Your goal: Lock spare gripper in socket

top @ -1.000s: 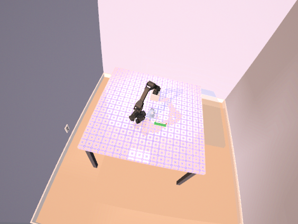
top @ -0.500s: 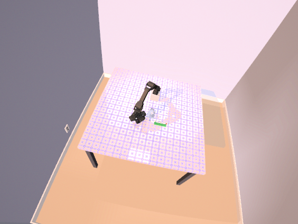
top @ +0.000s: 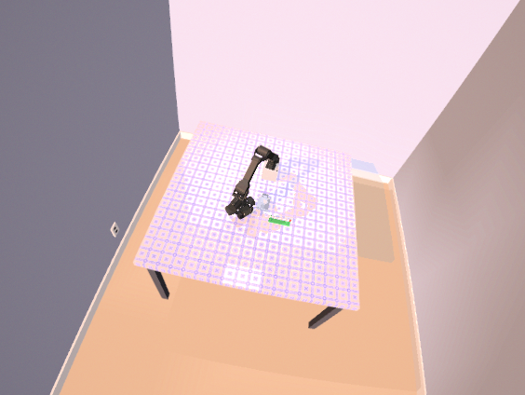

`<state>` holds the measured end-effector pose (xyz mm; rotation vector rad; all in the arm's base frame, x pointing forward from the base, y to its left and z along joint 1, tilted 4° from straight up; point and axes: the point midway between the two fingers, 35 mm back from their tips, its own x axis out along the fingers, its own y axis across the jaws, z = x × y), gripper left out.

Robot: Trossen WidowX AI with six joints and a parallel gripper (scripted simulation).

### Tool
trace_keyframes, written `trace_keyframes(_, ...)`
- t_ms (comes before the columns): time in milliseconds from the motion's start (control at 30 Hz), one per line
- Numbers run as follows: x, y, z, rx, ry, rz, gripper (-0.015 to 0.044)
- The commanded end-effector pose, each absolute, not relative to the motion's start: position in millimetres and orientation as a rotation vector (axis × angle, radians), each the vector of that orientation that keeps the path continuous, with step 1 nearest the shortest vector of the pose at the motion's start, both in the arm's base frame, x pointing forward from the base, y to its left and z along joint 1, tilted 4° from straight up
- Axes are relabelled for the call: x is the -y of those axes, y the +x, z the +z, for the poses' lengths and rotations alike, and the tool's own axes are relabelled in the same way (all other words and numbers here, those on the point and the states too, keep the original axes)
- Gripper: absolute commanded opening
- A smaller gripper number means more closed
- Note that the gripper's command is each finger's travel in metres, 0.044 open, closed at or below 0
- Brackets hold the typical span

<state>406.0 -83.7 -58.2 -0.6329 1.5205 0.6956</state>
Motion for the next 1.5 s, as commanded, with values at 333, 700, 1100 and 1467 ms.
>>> trace_keyframes(333, 85.2, 412.2, -23.6, -1.488, -0.673, 0.709, 0.0)
trace_keyframes(700, 85.7, 408.4, -22.6, -1.404, -0.878, 0.919, 0.0)
trace_keyframes(1100, 86.3, 404.1, -21.5, -1.288, -1.096, 1.142, 0.0)
trace_keyframes(1467, 86.8, 400.1, -20.5, -1.156, -1.292, 1.342, 0.0)
